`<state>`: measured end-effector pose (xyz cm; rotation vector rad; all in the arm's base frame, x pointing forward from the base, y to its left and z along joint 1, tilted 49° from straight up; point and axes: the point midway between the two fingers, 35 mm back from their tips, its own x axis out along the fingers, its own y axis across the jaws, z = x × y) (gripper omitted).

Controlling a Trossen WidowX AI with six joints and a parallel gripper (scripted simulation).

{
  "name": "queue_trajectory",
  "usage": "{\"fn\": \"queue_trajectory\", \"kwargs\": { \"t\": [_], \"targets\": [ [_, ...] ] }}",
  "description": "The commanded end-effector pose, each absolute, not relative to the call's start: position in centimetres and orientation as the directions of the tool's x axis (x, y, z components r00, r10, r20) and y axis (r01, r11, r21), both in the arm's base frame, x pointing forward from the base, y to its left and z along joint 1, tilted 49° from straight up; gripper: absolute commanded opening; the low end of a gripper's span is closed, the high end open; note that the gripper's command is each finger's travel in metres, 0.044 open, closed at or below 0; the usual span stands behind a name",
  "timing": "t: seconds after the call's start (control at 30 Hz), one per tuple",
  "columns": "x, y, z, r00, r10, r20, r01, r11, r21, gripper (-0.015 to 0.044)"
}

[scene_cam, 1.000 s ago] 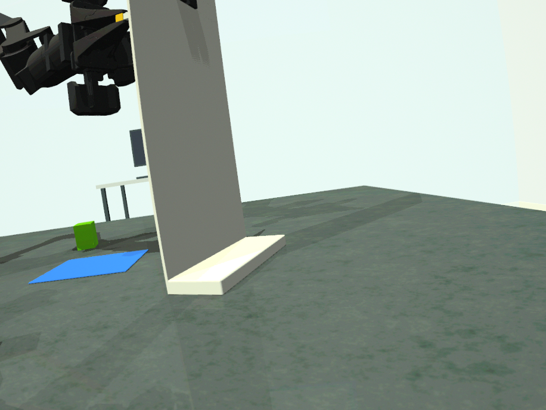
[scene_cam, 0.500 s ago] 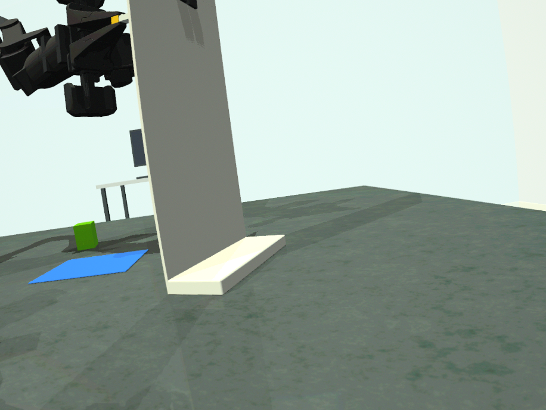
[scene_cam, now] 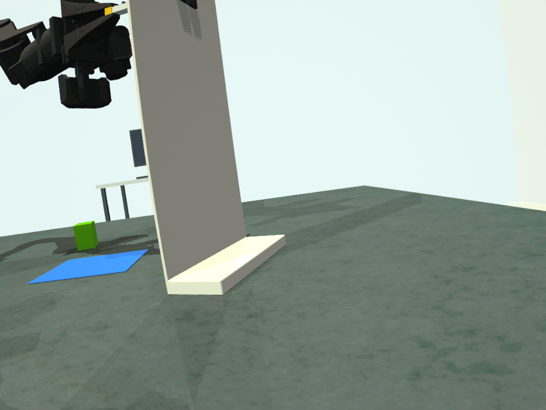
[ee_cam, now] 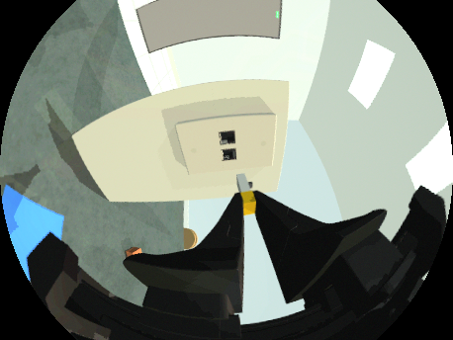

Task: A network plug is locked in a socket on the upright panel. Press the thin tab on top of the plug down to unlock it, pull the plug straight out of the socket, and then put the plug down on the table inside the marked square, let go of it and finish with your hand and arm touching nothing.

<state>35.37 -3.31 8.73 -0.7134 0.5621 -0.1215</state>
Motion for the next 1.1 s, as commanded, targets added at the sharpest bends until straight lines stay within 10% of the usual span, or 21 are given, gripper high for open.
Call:
{"fn": "queue_trajectory", "kwargs": {
  "t": [0.0,1.07],
  "targets": [
    [35.2,-4.1,9.5,0.847,-0.292,-0.444,-0.081,0.754,-0.651,0.0],
    [34.4,-1.6,6.8,0.857,0.016,-0.515,-0.378,0.699,-0.607,0.0]
  ]
}}
